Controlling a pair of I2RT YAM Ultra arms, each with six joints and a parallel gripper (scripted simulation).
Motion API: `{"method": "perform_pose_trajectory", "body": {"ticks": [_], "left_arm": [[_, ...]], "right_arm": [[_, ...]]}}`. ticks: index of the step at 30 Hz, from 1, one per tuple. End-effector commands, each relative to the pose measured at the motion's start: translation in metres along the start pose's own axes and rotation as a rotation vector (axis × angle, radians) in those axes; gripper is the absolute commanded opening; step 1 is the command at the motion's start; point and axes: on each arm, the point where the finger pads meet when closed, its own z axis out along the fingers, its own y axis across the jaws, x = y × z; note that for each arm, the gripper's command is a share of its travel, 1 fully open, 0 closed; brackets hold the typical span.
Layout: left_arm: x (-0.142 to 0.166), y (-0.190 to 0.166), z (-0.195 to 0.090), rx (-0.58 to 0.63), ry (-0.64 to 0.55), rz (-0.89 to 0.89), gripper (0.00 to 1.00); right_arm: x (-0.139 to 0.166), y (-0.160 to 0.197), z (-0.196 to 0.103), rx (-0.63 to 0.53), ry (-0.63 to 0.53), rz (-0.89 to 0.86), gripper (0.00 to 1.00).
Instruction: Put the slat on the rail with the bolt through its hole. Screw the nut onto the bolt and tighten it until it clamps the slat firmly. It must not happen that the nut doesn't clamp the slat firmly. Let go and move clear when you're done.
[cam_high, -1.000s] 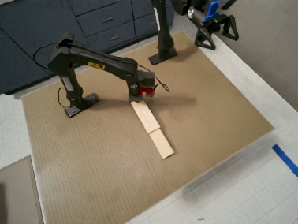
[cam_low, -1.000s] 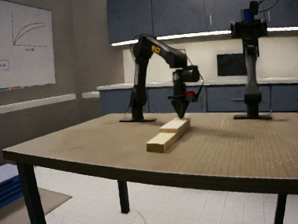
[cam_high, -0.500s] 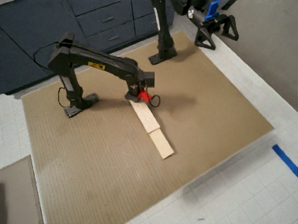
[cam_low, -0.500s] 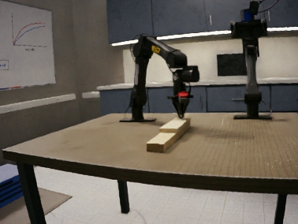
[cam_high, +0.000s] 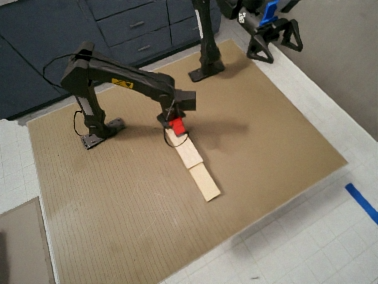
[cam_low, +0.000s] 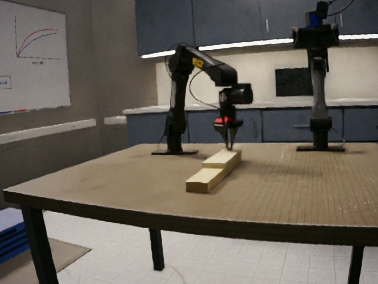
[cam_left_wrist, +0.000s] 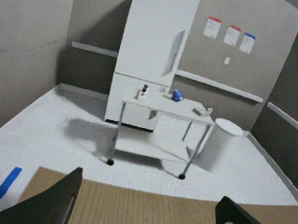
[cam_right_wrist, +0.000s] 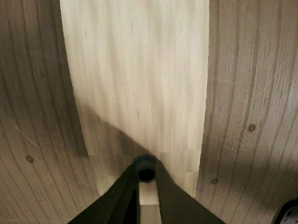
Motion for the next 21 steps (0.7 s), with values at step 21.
{"method": "perform_pose_trajectory", "body": {"ticks": [21], "left_arm": [[-0.0046, 0.0000, -0.0010, 0.000, -0.012, 0.000, 1.00]], "right_arm": [[-0.0048, 0.0014, -0.0029, 0.004, 0.002, 0.884, 0.12]]}}
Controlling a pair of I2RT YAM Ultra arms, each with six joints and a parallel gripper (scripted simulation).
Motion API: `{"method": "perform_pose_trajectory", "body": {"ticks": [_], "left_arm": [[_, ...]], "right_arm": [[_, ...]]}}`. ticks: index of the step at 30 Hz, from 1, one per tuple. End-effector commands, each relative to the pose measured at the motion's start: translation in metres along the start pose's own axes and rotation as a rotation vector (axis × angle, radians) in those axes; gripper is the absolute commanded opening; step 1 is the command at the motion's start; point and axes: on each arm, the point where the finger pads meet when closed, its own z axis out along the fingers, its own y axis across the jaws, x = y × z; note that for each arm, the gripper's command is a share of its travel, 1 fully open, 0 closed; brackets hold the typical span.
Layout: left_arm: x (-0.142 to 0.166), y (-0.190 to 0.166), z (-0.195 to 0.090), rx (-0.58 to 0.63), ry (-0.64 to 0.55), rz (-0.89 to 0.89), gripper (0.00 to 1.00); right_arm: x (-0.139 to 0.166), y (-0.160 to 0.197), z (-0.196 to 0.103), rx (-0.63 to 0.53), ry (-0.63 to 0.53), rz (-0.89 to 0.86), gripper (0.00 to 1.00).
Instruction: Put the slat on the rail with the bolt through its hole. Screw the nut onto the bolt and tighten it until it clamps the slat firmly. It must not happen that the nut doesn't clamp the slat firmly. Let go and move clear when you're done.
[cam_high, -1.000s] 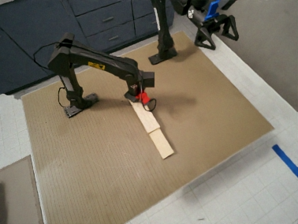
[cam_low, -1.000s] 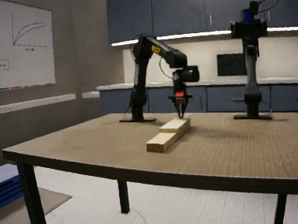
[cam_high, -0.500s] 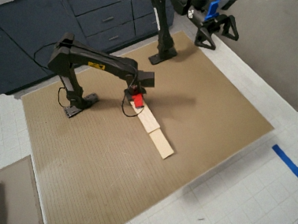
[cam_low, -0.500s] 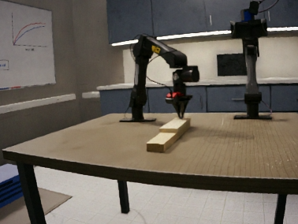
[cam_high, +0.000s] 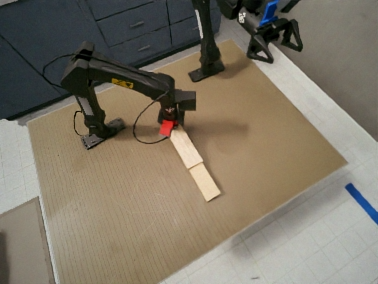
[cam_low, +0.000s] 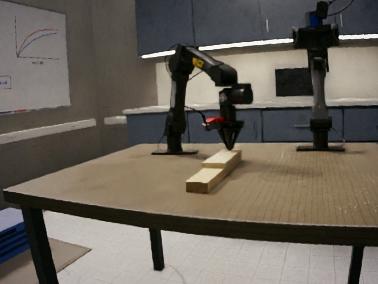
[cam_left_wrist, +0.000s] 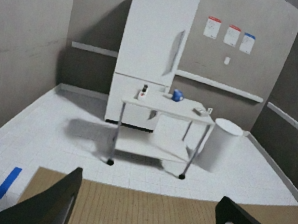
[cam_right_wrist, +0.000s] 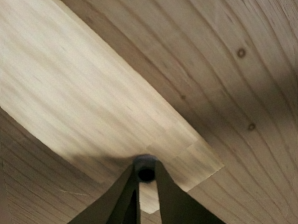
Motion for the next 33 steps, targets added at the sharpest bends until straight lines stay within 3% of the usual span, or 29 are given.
{"method": "perform_pose_trajectory", "body": {"ticks": [1, 4, 33], "left_arm": [[-0.0046, 0.0000, -0.0010, 0.000, -0.012, 0.000, 1.00], [-0.0046, 0.0000, -0.0010, 0.000, -0.012, 0.000, 1.00], [-0.0046, 0.0000, -0.0010, 0.000, -0.012, 0.000, 1.00]], "right_arm": [[-0.0032, 0.0042, -0.0031, 0.004, -0.003, 0.197, 0.12], [-0.0032, 0.0042, -0.0030, 0.004, -0.003, 0.257, 0.12], [-0.0012, 0.0043, -0.0033, -0.006, 0.000, 0.244, 0.12]]}}
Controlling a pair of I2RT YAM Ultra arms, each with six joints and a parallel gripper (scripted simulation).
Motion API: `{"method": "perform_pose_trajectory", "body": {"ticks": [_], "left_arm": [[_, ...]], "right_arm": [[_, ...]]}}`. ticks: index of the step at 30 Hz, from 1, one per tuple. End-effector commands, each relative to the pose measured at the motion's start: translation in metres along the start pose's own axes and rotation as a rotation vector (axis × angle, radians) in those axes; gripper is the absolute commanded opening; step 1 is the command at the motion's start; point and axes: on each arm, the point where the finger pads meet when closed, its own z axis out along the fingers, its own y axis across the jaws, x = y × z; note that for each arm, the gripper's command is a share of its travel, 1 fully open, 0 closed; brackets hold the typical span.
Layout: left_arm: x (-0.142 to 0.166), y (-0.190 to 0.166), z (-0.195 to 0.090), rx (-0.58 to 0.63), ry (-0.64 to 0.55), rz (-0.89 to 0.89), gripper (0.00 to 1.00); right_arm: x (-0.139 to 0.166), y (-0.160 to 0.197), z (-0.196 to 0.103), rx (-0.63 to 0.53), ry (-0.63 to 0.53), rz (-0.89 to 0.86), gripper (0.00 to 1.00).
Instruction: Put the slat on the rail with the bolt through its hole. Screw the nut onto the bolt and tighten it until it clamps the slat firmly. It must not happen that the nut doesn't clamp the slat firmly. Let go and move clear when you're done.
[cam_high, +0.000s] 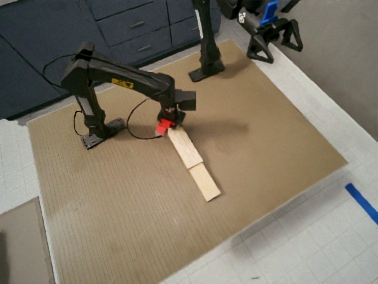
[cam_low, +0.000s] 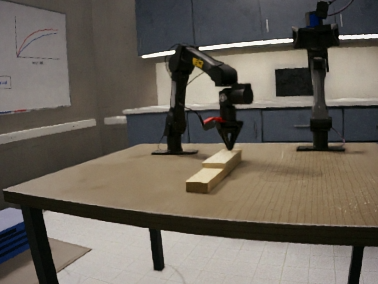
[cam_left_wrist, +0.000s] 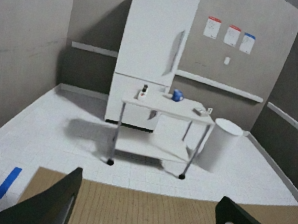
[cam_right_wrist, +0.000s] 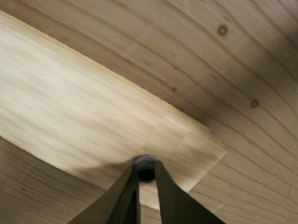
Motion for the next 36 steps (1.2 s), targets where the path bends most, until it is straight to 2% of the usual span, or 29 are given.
{"method": "perform_pose_trajectory", "body": {"ticks": [1, 3, 17, 22, 32, 34, 35, 36], "left_arm": [[-0.0046, 0.0000, -0.0010, 0.000, -0.012, 0.000, 1.00], [-0.0046, 0.0000, -0.0010, 0.000, -0.012, 0.000, 1.00], [-0.0046, 0.0000, -0.0010, 0.000, -0.012, 0.000, 1.00], [-0.0046, 0.0000, -0.0010, 0.000, -0.012, 0.000, 1.00], [-0.0046, 0.0000, -0.0010, 0.000, -0.012, 0.000, 1.00], [-0.0046, 0.0000, -0.0010, 0.000, -0.012, 0.000, 1.00], [-0.0046, 0.0000, -0.0010, 0.000, -0.012, 0.000, 1.00], [-0.0046, 0.0000, -0.0010, 0.000, -0.012, 0.000, 1.00]], "right_arm": [[-0.0007, 0.0044, -0.0033, -0.004, 0.000, 0.009, 0.12], [0.0005, 0.0017, -0.0030, -0.010, 0.003, 0.000, 0.34], [0.0005, 0.0017, -0.0031, -0.010, 0.003, -0.021, 0.34], [0.0005, 0.0020, -0.0062, -0.008, 0.000, -0.375, 0.34], [0.0003, 0.0024, -0.0072, -0.008, -0.002, -0.833, 0.34], [0.0003, 0.0024, -0.0072, -0.008, -0.002, -0.833, 0.34], [0.0002, 0.0024, -0.0072, -0.008, -0.002, -0.950, 0.34], [0.0002, 0.0024, -0.0074, -0.008, -0.003, -0.992, 0.34]]}}
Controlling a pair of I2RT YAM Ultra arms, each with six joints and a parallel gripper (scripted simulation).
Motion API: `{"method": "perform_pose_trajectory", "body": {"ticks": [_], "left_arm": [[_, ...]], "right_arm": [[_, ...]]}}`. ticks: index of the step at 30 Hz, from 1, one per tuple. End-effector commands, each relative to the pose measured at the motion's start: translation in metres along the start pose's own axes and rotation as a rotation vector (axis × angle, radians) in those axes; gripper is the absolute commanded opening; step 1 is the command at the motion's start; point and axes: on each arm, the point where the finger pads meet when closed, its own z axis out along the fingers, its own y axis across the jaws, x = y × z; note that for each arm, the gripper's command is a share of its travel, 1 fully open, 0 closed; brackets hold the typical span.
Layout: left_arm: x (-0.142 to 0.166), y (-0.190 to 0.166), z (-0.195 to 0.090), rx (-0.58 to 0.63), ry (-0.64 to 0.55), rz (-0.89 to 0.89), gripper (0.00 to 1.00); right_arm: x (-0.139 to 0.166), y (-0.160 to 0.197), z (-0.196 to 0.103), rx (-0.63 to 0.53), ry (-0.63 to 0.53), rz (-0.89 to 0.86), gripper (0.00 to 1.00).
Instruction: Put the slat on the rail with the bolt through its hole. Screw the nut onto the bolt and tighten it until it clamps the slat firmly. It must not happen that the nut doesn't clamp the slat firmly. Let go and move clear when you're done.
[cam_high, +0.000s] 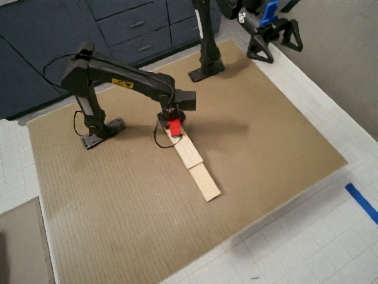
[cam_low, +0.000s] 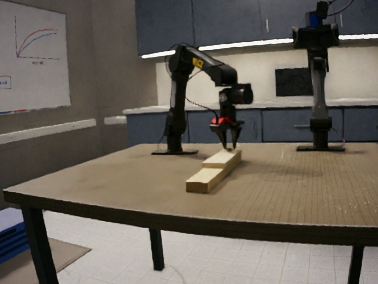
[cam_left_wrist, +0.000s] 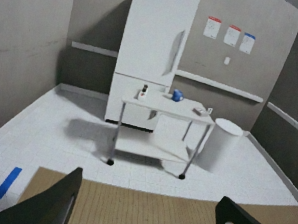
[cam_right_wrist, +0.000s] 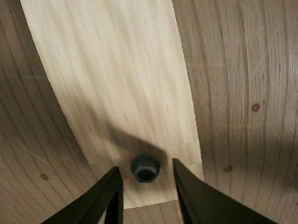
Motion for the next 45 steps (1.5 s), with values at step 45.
{"method": "perform_pose_trajectory", "body": {"ticks": [45], "left_arm": [[-0.0046, 0.0000, -0.0010, 0.000, -0.012, 0.000, 1.00]], "right_arm": [[-0.0018, 0.0022, -0.0101, 0.004, 0.001, -2.254, 0.34]]}}
